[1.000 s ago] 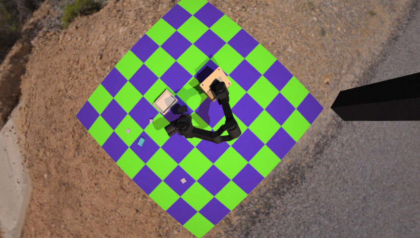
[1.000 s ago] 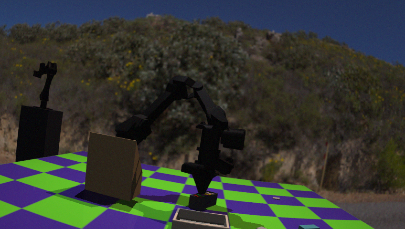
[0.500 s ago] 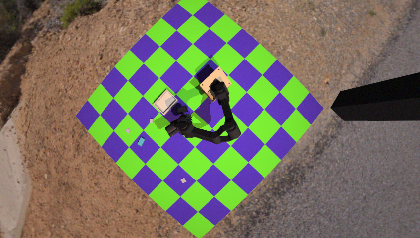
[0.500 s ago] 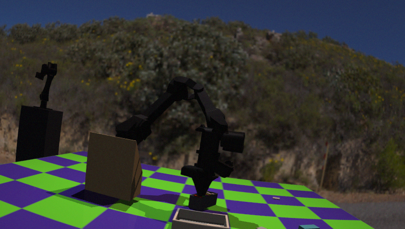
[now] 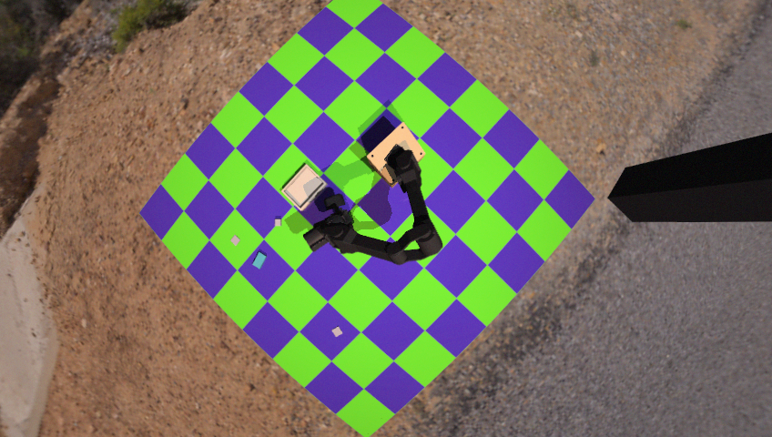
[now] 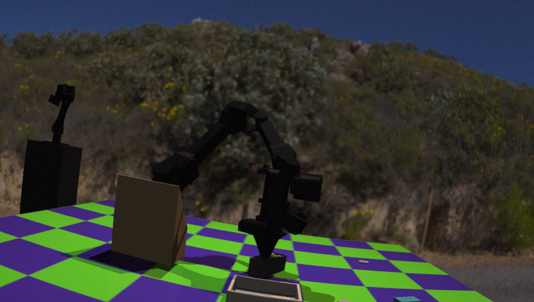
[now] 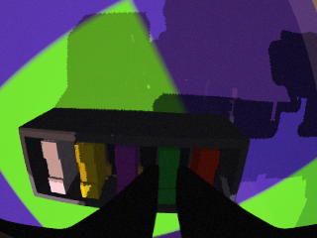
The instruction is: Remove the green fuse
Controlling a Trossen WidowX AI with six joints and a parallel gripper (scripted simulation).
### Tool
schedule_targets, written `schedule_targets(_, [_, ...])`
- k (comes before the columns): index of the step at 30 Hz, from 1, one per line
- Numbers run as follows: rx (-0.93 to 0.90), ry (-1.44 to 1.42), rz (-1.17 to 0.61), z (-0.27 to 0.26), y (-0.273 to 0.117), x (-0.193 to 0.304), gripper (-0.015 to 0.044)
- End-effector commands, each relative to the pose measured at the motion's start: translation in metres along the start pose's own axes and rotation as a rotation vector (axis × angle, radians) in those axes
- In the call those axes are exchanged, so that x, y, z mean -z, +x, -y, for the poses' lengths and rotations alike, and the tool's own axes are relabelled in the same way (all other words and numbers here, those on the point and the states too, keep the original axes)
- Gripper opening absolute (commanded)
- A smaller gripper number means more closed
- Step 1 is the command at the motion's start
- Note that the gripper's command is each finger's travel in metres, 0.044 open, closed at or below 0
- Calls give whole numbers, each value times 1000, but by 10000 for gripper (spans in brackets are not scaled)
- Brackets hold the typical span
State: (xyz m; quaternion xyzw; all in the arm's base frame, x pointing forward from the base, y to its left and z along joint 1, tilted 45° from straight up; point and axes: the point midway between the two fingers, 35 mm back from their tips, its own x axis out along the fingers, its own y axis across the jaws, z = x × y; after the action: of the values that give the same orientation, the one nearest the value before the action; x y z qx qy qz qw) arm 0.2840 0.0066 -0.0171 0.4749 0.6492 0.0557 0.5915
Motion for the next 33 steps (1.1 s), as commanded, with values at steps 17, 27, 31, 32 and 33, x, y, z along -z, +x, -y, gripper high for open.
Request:
schedule_targets(17, [0,0,0,0,-9,-1,0])
schedule_targets(27, [0,1,0,0,-14,-1,0])
schedule_targets(31, [0,1,0,0,-16,-1,0])
schedule_targets(32, [-1,1,0,0,-16,-1,0])
schedule_targets(33, [-1,1,0,0,-17,-1,0])
